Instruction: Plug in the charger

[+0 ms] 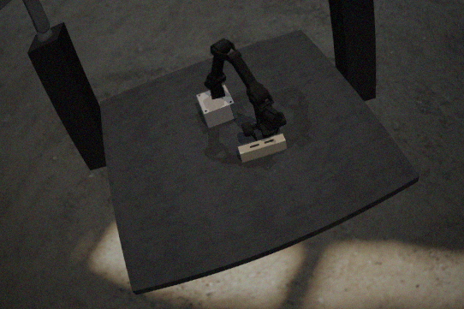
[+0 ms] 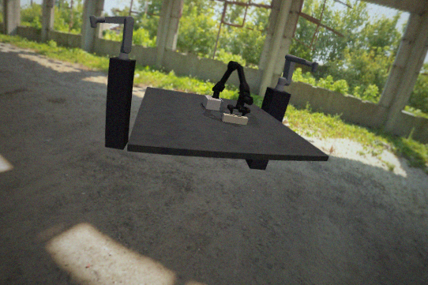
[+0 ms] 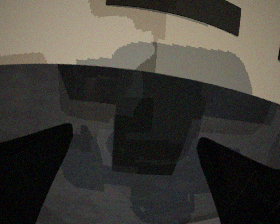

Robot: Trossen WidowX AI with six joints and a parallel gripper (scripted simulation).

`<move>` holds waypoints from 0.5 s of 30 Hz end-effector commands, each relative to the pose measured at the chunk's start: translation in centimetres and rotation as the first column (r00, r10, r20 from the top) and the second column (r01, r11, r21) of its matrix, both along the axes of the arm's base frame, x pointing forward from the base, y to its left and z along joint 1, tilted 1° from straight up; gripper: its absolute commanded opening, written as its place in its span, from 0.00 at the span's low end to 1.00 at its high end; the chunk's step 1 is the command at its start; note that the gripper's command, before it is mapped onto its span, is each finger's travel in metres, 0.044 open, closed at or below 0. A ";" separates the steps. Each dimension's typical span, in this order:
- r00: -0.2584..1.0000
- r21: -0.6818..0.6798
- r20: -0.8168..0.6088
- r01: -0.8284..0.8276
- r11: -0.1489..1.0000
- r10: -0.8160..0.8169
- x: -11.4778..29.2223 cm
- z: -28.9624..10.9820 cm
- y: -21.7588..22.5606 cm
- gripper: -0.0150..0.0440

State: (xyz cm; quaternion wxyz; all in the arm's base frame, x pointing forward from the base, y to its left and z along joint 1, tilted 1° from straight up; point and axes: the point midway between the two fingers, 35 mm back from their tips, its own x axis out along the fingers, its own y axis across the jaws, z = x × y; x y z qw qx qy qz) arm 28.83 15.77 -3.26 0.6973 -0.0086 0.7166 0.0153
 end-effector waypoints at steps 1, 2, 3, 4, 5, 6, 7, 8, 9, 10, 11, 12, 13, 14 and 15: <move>1.000 -0.003 0.001 0.005 1.000 -0.005 -0.6 0.0 0.0 1.00; 1.000 -0.003 0.001 0.005 1.000 -0.005 -0.7 0.0 0.0 1.00; 1.000 -0.003 0.001 0.005 1.000 -0.005 -0.8 0.0 0.0 1.00; 1.000 -0.003 0.001 0.005 1.000 -0.005 -1.0 -0.1 0.0 1.00; 1.000 -0.003 0.000 0.005 1.000 -0.005 -1.1 -0.1 0.0 1.00; 1.000 -0.003 0.000 0.005 1.000 -0.005 -1.2 -0.1 0.0 1.00; 1.000 -0.003 0.000 0.005 1.000 -0.005 -1.3 -0.1 0.0 1.00; 1.000 -0.003 0.000 0.005 1.000 -0.005 -1.4 -0.1 0.0 1.00; 1.000 -0.003 0.000 0.005 1.000 -0.005 -1.6 -0.1 0.0 1.00; 1.000 -0.003 0.000 0.005 1.000 -0.005 -1.7 -0.1 0.0 1.00; 1.000 -0.003 0.000 0.005 1.000 -0.005 -1.8 -0.1 0.0 1.00; 1.000 -0.003 0.000 0.005 1.000 -0.005 -1.9 -0.1 0.0 1.00; 1.000 -0.003 0.000 0.005 1.000 -0.005 -2.0 -0.1 0.0 1.00; 1.000 -0.003 0.000 0.005 1.000 -0.005 -2.2 -0.1 0.0 1.00; 1.000 -0.003 0.000 0.005 1.000 -0.005 -2.3 -0.1 0.0 1.00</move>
